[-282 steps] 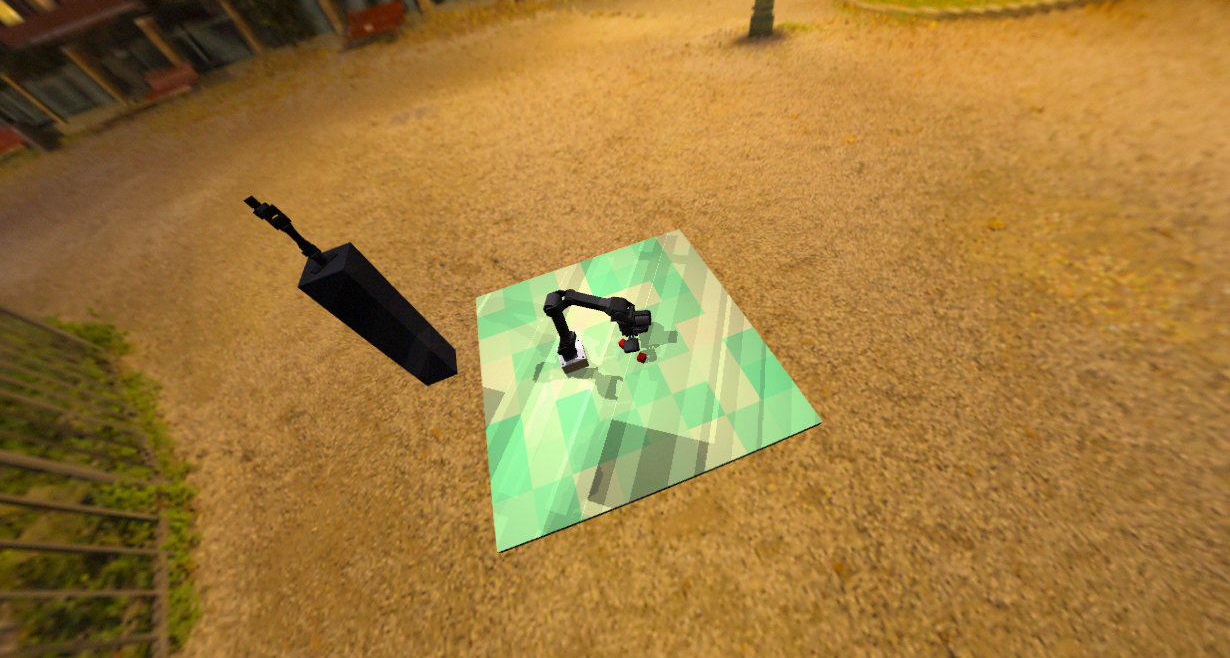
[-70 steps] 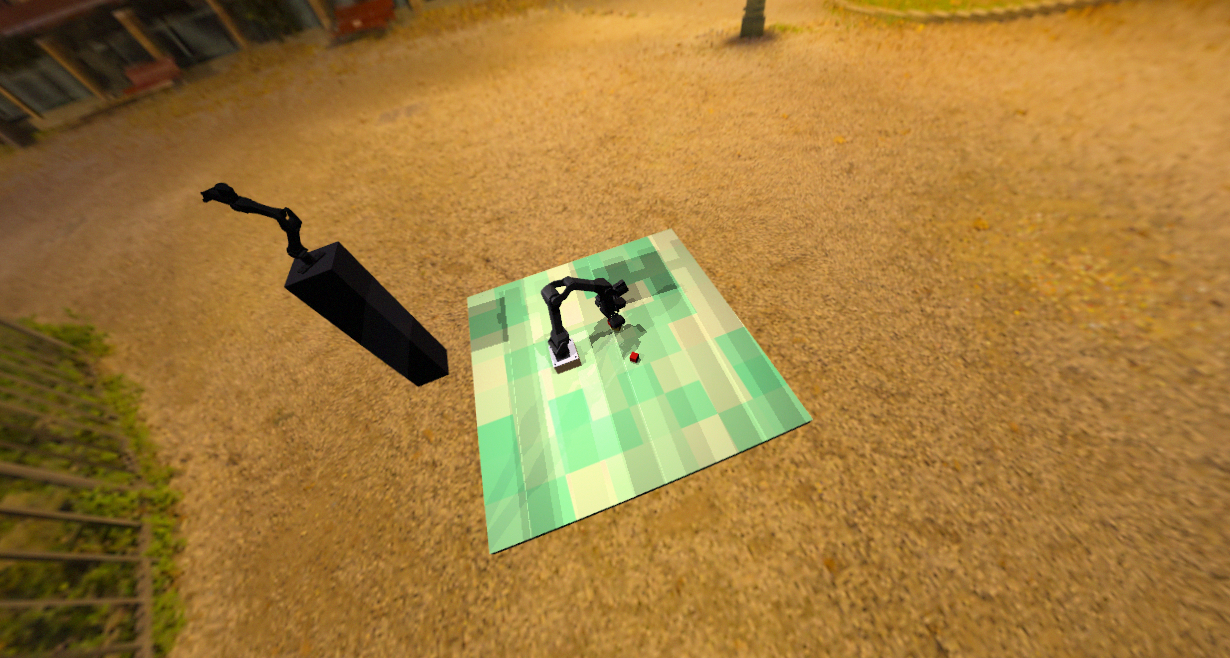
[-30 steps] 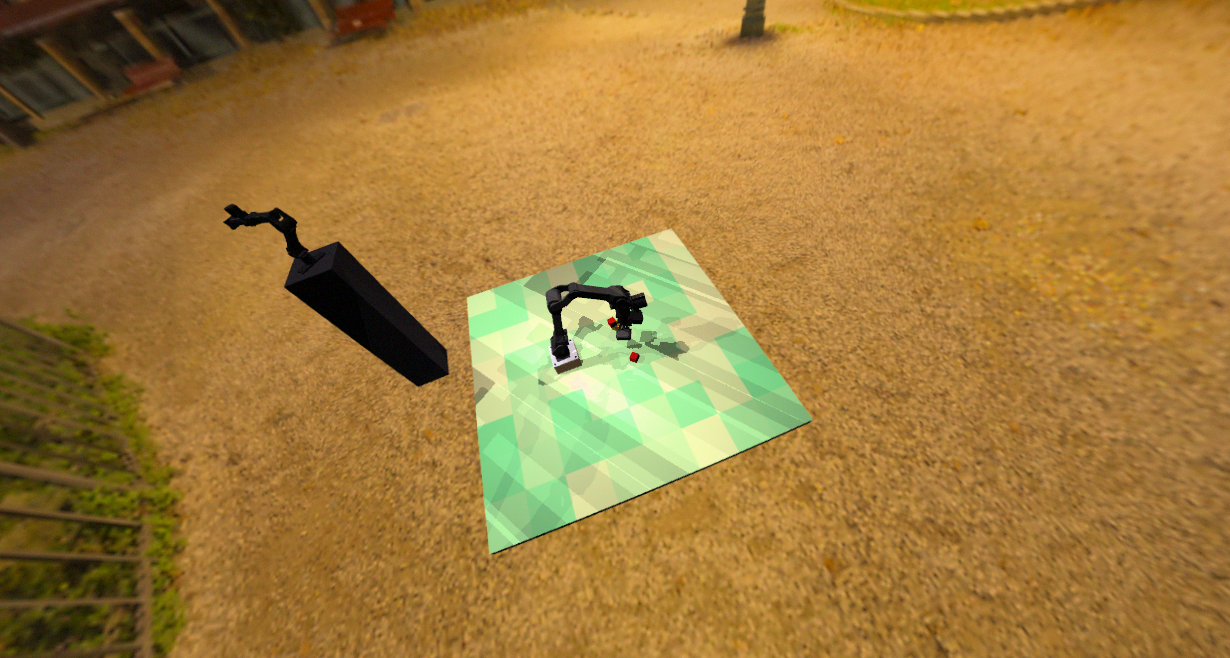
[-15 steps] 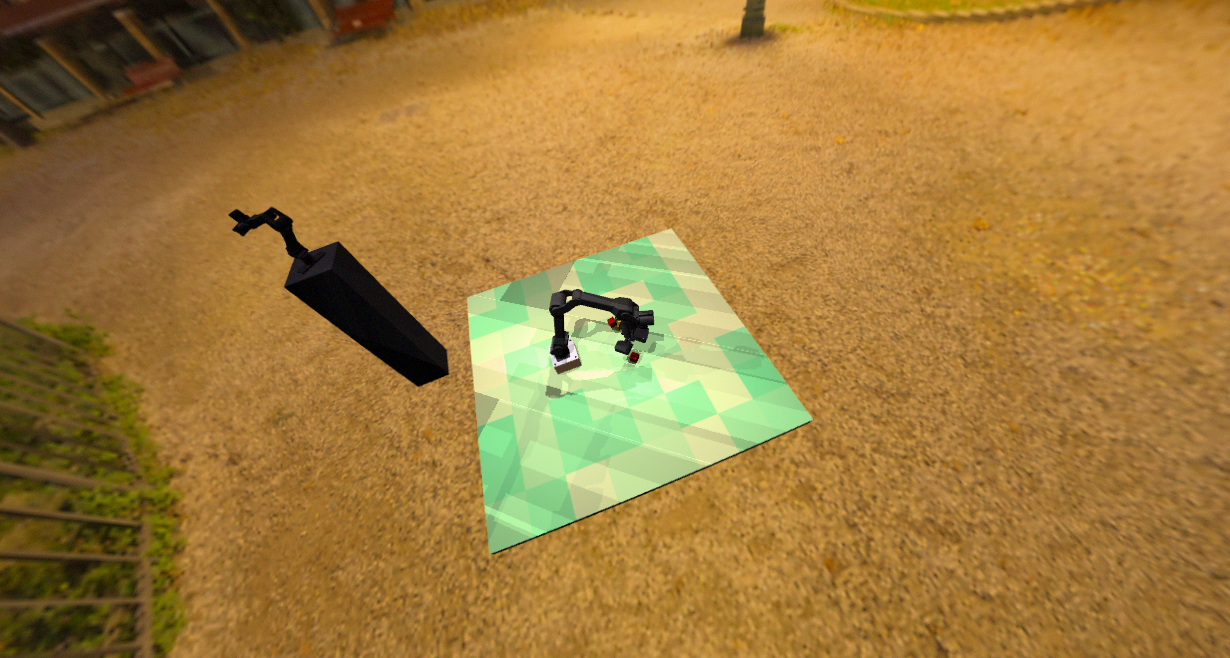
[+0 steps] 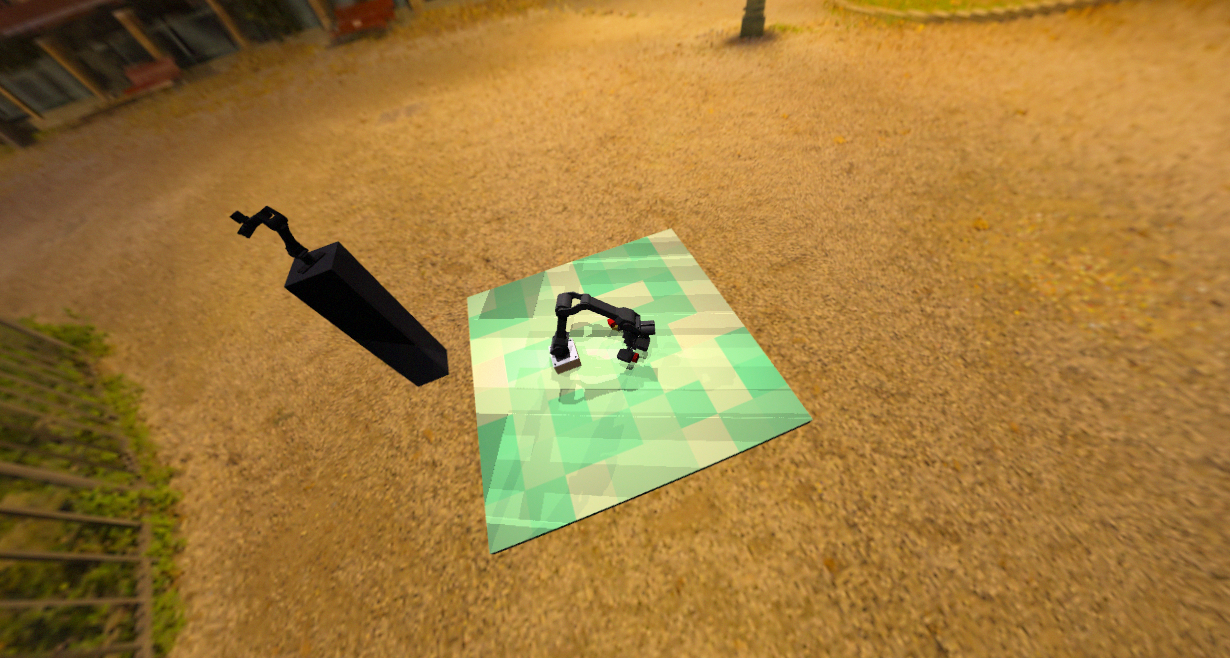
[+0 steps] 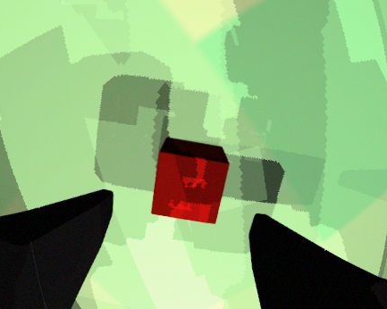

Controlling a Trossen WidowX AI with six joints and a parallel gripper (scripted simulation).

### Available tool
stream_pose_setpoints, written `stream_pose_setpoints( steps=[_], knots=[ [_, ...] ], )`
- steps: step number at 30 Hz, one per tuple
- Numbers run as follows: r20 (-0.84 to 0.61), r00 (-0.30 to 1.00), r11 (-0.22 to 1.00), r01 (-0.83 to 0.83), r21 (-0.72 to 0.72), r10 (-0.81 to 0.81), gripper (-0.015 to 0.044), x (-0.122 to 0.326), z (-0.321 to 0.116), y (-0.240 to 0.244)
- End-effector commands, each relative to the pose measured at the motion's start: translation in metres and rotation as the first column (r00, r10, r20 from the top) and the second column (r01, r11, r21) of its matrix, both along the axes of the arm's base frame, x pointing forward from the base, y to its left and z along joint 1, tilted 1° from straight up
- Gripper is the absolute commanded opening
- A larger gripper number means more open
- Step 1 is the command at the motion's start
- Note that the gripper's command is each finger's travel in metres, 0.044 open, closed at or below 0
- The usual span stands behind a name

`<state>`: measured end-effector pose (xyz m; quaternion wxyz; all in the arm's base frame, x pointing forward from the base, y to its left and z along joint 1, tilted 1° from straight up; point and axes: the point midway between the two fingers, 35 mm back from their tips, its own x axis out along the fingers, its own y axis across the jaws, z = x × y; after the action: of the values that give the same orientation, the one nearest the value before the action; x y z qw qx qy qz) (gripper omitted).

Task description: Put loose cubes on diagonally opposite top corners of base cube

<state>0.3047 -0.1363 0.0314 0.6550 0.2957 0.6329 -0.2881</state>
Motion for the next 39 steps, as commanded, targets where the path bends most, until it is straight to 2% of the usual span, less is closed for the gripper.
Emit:
stream_pose_setpoints(
  steps=[1, 26, 32, 39],
  knots=[
    [-0.009, 1.000, 1.000, 0.005, 0.000, -0.005, 0.0265, -0.002, -0.014, 0.000],
    [-0.010, 1.000, 1.000, 0.005, 0.000, -0.005, 0.0265, -0.001, -0.046, 0.000],
    [-0.010, 1.000, 1.000, 0.005, 0.000, -0.005, 0.0107, -0.001, -0.046, 0.000],
    [-0.009, 1.000, 1.000, 0.005, 0.000, -0.005, 0.0105, 0.000, -0.039, 0.000]
  ],
)
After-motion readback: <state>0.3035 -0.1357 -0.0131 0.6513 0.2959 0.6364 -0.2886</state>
